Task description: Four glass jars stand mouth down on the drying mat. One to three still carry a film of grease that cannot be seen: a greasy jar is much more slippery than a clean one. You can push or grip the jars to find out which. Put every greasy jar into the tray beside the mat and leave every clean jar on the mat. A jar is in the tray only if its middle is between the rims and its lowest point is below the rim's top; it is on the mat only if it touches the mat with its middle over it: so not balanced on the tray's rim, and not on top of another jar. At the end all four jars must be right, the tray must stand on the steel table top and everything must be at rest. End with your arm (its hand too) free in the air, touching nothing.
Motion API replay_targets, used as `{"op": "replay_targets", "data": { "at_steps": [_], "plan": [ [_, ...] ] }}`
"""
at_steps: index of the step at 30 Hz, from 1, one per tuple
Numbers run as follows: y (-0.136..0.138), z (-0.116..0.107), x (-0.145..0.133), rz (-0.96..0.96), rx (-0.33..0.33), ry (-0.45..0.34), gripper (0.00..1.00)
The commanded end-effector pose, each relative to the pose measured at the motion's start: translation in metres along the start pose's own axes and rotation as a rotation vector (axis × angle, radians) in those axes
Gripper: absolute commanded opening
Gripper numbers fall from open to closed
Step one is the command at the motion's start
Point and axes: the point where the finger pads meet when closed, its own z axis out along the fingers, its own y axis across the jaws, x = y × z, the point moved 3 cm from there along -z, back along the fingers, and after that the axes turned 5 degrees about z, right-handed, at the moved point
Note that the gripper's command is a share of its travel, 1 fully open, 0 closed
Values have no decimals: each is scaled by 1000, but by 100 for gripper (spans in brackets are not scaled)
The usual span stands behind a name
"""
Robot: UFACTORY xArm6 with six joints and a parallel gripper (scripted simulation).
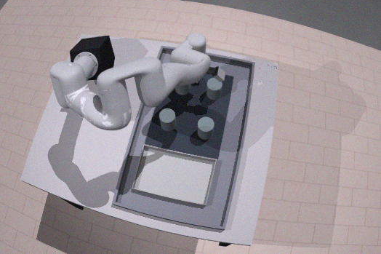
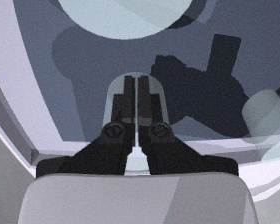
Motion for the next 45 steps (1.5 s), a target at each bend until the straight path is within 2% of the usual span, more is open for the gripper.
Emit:
{"op": "replay_targets", "data": {
  "at_steps": [1, 45],
  "plan": [
    [0, -1, 1, 1, 2, 3, 0],
    [0, -1, -5, 1, 2, 3, 0]
  ]
}}
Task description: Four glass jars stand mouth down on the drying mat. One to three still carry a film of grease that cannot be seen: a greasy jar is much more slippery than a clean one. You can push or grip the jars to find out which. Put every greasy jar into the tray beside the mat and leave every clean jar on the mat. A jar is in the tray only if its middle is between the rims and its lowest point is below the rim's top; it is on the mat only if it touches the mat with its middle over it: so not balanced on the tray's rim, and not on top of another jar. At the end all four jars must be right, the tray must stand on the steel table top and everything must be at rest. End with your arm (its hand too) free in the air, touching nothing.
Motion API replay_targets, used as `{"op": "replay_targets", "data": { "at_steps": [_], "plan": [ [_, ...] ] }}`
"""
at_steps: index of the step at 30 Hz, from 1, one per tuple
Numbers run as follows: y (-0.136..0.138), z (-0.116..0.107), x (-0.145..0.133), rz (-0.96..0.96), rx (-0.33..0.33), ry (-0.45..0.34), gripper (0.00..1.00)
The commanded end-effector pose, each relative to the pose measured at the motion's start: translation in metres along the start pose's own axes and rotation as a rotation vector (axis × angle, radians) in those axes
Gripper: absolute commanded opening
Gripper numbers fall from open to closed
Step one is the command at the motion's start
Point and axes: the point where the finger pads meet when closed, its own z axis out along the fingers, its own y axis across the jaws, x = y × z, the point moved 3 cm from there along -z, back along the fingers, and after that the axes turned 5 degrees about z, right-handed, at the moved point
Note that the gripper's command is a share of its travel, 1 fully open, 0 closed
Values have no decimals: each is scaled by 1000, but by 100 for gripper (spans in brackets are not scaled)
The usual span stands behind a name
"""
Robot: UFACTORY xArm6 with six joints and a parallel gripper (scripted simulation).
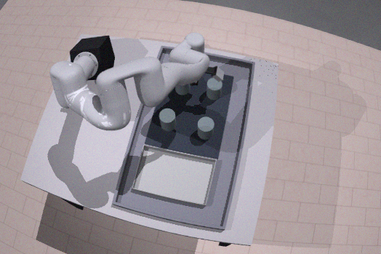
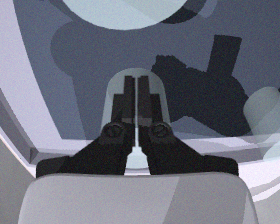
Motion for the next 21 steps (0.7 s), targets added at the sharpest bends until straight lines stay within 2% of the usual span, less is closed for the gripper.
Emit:
{"op": "replay_targets", "data": {
  "at_steps": [1, 21],
  "plan": [
    [0, -1, 1, 1, 2, 3, 0],
    [0, -1, -2, 1, 2, 3, 0]
  ]
}}
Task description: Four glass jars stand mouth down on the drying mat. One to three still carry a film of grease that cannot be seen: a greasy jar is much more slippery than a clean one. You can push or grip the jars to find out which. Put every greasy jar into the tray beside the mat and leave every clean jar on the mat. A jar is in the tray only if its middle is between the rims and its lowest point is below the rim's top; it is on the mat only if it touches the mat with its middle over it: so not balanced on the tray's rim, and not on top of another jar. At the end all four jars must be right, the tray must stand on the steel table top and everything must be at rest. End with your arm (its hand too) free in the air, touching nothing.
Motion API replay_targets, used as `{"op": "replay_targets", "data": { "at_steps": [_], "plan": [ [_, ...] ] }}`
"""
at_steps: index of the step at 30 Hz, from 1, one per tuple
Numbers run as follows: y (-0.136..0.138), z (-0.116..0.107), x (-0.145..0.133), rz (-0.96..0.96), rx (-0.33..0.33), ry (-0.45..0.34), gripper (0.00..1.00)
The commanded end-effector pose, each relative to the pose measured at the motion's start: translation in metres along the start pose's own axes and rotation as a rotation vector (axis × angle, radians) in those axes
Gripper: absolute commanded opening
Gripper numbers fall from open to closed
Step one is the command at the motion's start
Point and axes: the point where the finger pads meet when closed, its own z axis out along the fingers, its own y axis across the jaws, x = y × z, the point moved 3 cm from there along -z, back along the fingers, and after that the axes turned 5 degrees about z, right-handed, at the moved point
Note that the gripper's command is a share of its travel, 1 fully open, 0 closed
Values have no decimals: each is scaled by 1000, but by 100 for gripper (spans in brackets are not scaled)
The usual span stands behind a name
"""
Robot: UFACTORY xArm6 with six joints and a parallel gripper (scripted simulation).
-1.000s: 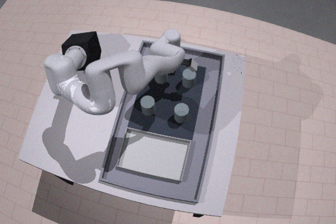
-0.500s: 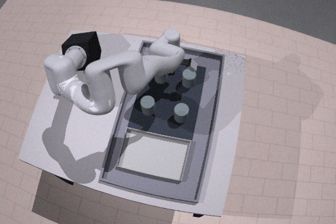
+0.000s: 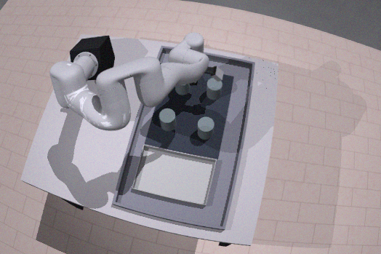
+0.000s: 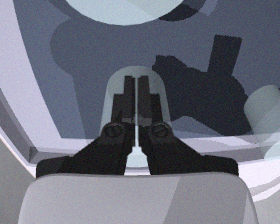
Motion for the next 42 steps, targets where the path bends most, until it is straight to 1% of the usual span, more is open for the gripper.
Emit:
{"op": "replay_targets", "data": {
  "at_steps": [1, 42],
  "plan": [
    [0, -1, 1, 1, 2, 3, 0],
    [0, -3, -4, 1, 2, 3, 0]
  ]
}}
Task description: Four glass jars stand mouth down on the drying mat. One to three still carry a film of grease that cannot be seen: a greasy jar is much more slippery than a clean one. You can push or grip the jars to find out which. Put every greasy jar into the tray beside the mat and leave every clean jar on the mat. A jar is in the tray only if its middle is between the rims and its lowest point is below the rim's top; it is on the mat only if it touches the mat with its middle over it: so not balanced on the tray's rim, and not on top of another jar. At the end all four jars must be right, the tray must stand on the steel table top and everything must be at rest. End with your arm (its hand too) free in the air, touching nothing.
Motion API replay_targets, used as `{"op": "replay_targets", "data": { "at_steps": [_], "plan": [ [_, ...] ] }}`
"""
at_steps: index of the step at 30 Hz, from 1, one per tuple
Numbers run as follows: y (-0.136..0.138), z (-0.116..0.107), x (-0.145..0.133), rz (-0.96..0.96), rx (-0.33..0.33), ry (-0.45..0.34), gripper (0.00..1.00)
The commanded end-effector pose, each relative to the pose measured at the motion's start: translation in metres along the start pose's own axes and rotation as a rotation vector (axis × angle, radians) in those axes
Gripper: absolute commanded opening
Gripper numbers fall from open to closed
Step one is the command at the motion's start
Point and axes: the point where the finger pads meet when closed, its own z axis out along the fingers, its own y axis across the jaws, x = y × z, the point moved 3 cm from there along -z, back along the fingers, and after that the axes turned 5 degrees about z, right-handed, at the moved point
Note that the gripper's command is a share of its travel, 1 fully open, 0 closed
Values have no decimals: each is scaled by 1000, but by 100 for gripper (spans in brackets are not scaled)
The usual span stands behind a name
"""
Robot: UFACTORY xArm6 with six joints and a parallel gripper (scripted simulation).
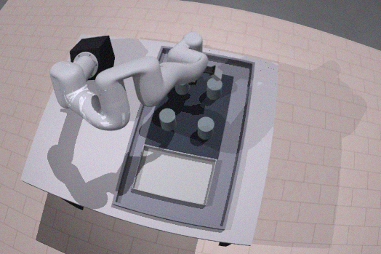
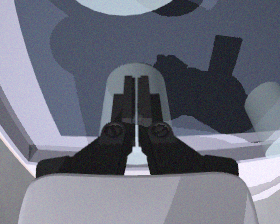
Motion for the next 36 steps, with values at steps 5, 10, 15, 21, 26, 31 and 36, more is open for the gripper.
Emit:
{"op": "replay_targets", "data": {
  "at_steps": [5, 10, 15, 21, 26, 31, 36],
  "plan": [
    [0, -2, 0, 0, 1, 2, 0],
    [0, -2, -1, 0, 1, 2, 0],
    [0, -3, -1, 0, 1, 2, 0],
    [0, -3, -2, 0, 1, 2, 0],
    [0, -4, -3, 0, 1, 2, 0],
    [0, -4, -3, 0, 1, 2, 0],
    [0, -5, -4, 0, 1, 2, 0]
  ]
}}
